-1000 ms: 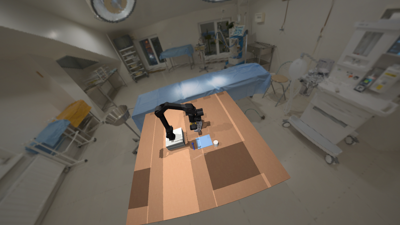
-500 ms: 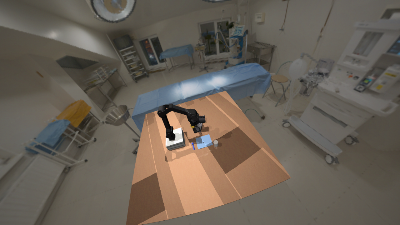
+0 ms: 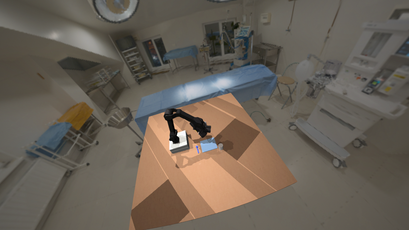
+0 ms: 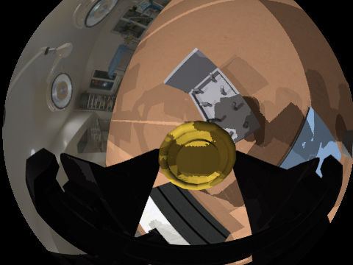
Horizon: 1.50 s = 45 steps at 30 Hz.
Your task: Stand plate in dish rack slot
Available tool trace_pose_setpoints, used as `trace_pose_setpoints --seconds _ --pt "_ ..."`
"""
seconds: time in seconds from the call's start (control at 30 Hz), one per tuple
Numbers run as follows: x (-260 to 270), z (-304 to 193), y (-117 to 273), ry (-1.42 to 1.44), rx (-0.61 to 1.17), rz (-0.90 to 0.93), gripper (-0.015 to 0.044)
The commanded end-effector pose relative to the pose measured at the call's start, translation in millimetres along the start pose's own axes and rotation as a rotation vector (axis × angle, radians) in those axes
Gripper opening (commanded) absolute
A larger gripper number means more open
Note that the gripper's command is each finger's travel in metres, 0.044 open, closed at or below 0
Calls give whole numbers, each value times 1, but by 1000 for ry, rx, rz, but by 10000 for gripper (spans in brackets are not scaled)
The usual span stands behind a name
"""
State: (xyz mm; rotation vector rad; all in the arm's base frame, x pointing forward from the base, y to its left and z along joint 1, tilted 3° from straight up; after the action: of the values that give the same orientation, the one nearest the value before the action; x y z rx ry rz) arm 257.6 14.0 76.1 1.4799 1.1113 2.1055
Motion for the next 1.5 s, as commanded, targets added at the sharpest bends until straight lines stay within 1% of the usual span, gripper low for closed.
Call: trace_pose_setpoints --seconds 0.0,0.37,0.77,1.1,1.47 --pt "-5 -5 -5 74 -44 58 0" --pt "-18 -14 -14 291 -206 159 0" --pt "-31 -25 -20 508 -425 192 0" --pt "-39 -34 -24 682 -626 156 0" --pt "-46 -45 -26 852 -844 43 0"
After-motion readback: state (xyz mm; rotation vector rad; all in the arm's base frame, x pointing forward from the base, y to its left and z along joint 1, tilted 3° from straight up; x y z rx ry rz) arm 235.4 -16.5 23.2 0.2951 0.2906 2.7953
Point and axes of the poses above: the point midway between the two fingers, 35 mm back from their tips, its own y axis back along the fingers, its own x axis across the jaws, z = x × y, the point moved 5 cm from there along y, back along the fingers, and after that the axes turned 4 degrees about -y, right-handed, at the moved point
